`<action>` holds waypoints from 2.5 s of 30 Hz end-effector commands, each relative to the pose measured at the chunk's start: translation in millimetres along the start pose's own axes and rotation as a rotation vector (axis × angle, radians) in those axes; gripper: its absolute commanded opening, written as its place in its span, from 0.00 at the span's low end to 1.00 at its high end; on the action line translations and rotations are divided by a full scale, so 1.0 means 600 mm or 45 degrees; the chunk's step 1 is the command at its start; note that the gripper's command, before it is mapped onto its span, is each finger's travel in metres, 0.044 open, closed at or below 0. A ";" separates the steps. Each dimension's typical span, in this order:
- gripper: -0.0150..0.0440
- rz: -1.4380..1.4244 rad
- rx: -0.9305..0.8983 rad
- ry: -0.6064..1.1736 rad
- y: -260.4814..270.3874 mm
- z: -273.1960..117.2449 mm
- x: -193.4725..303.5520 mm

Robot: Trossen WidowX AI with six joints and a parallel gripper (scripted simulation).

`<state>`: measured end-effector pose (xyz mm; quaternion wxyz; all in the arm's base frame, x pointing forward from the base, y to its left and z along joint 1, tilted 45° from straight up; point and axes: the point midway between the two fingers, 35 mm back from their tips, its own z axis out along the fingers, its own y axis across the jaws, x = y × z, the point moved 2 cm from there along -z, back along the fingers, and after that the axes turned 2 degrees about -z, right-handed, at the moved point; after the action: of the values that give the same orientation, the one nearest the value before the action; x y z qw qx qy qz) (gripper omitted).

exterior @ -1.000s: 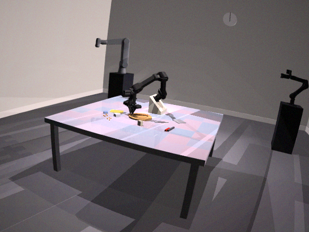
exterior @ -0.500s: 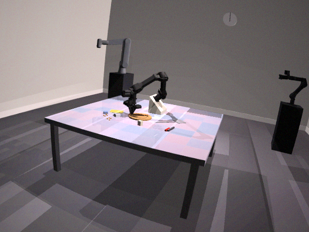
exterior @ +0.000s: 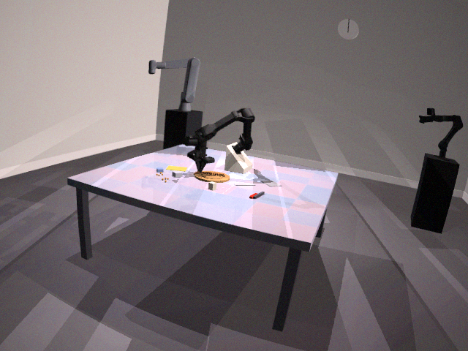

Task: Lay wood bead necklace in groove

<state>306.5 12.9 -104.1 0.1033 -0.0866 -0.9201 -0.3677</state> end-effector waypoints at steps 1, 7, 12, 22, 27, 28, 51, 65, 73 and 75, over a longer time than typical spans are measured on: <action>0.25 -0.010 0.002 -0.011 0.001 -0.009 -0.004; 0.25 -0.009 0.002 -0.011 0.008 -0.009 -0.001; 0.25 -0.009 0.001 -0.011 0.031 -0.009 0.012; 0.25 -0.009 -0.001 -0.009 0.060 -0.008 0.029; 0.25 -0.009 -0.001 -0.009 0.060 -0.007 0.029; 0.25 -0.009 -0.001 -0.009 0.060 -0.004 0.029; 0.88 -0.016 0.003 -0.016 0.060 0.000 0.026; 1.00 -0.009 -0.001 -0.009 0.060 -0.008 0.029; 1.00 -0.009 -0.001 -0.009 0.060 -0.008 0.029; 1.00 -0.009 -0.001 -0.009 0.060 -0.008 0.029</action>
<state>298.8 37.0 -72.9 0.0998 -0.0867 -0.9201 -0.3687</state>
